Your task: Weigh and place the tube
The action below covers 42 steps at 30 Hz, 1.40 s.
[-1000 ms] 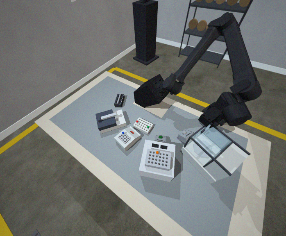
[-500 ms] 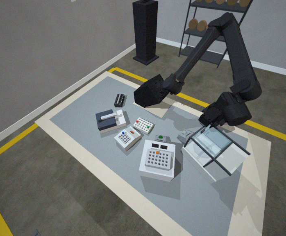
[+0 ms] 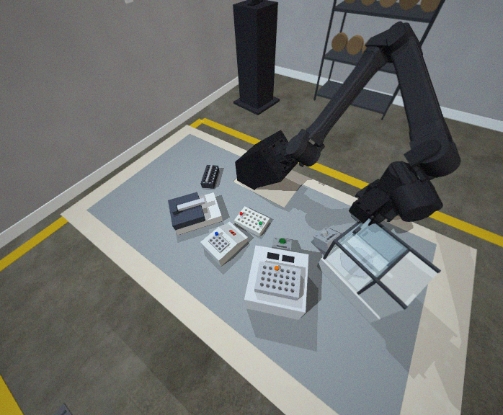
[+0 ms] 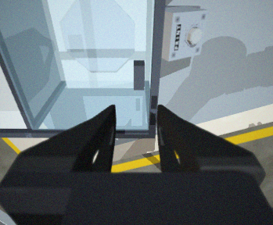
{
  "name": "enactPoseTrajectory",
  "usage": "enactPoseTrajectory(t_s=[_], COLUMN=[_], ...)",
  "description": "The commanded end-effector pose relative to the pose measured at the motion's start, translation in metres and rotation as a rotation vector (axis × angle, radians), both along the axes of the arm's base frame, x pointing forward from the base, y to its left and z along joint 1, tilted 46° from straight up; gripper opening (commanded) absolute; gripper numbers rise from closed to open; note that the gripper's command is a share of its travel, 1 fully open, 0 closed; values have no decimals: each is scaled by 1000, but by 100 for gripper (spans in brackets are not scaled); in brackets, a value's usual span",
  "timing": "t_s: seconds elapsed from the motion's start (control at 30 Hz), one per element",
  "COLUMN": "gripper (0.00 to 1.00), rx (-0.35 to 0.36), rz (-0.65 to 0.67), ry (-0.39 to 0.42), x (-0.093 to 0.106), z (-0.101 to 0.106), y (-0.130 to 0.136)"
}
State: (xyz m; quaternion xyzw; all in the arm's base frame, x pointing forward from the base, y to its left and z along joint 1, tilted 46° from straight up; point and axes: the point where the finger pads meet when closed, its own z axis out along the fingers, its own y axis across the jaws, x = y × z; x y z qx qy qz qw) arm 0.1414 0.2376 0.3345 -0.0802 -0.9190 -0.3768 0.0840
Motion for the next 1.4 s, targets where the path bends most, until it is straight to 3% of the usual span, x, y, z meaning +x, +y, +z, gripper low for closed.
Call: enactPoseTrajectory(t_s=[0.0,0.37,0.4,1.37], gripper=[30,30,0,0], rx=[34,34,15,20], rz=[-5,-5,0,0], ry=[-49,-49,-17,-24], x=[3,3,3,1], z=[27,27,23,25], y=[-3,-3,4,3])
